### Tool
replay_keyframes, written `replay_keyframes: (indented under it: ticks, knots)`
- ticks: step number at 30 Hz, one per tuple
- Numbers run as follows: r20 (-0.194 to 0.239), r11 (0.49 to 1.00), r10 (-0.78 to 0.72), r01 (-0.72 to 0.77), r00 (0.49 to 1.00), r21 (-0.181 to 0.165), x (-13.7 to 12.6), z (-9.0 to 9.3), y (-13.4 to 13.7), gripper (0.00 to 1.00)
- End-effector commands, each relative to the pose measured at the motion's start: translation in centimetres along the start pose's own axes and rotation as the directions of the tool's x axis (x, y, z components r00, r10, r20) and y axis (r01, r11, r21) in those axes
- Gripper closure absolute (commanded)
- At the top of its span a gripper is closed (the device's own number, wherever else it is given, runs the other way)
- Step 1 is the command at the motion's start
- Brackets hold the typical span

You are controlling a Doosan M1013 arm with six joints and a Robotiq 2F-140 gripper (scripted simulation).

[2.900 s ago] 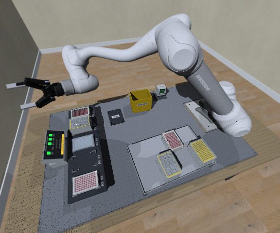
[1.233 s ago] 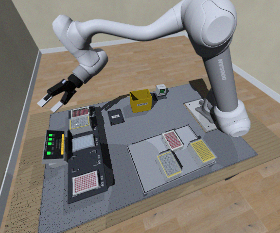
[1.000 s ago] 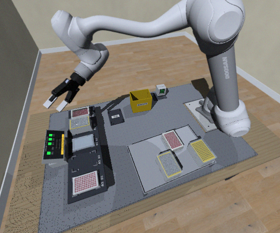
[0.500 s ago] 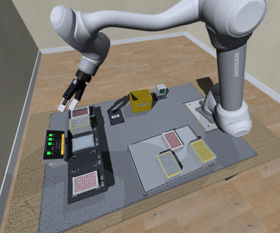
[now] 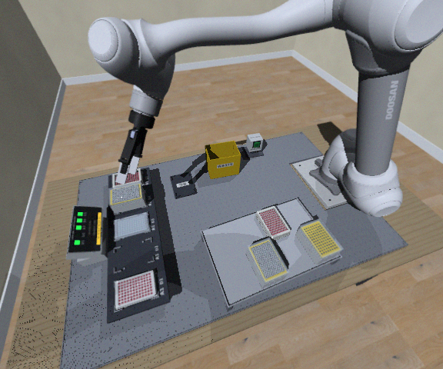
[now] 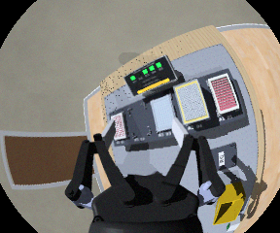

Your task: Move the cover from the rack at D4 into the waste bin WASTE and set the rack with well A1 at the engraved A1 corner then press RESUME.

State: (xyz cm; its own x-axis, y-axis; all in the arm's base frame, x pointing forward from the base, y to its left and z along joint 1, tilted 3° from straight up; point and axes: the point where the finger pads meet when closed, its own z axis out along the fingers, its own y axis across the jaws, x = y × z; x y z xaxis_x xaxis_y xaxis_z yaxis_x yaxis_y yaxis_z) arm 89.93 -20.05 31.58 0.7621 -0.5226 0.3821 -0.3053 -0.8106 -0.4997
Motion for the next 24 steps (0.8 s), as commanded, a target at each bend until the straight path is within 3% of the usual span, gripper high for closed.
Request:
replay_keyframes:
  ticks: [1, 13, 15, 24]
  knots:
    - [0.030, 0.999, -0.033, 0.033, 0.999, -0.027, -1.4, -0.4, -1.0, 0.23]
    - [0.186, 0.974, -0.111, 0.144, 0.976, -0.177, -7.3, -1.3, -1.2, 0.23]
    - [0.186, 0.974, -0.111, 0.144, 0.976, -0.177, -7.3, -1.3, -1.2, 0.23]
    - [0.307, 0.932, -0.150, 0.238, 0.940, -0.274, -11.3, -1.9, -1.3, 0.23]
